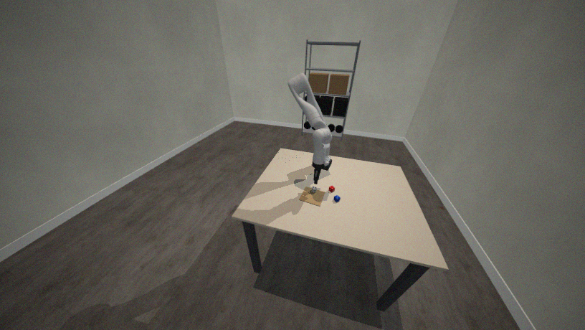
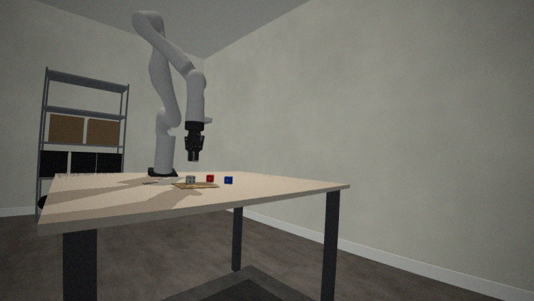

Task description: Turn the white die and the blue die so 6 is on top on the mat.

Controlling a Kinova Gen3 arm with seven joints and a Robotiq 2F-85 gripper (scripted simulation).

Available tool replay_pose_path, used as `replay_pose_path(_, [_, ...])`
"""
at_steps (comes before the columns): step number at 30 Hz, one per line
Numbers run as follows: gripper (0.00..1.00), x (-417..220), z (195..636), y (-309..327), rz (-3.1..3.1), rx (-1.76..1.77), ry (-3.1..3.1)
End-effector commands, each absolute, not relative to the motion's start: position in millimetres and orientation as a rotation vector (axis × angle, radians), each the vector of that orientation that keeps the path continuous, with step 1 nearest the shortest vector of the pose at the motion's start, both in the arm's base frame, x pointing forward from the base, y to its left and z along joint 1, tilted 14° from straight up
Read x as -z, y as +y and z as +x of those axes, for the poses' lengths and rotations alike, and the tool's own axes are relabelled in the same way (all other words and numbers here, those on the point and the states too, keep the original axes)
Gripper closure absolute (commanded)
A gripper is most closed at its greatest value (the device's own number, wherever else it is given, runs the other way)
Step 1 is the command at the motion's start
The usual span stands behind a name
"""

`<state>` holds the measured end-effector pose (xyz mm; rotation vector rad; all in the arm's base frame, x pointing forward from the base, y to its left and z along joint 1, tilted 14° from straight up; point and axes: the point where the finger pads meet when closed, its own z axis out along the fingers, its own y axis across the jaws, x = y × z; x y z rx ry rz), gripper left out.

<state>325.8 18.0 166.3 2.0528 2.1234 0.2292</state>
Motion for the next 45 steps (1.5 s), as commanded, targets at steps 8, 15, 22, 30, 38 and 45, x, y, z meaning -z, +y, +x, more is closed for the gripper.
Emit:
replay_pose_path(8, [0.54,-174.7,325.5,11.8,2.063,-0.221,2.104])
replay_pose_path(15, [0.0,-174.9,325.5,11.8,2.063,-0.221,2.104])
replay_pose_path(22, [0.0,-174.9,325.5,11.8,2.063,-0.221,2.104])
replay_pose_path(30, [0.0,-174.9,325.5,11.8,2.063,-0.221,2.104])
replay_pose_path(38, [0.0,-175.1,326.2,13.4,2.054,-0.22,2.112])
replay_pose_path(45, [0.0,-176.5,335.2,35.8,1.925,-0.21,2.228])
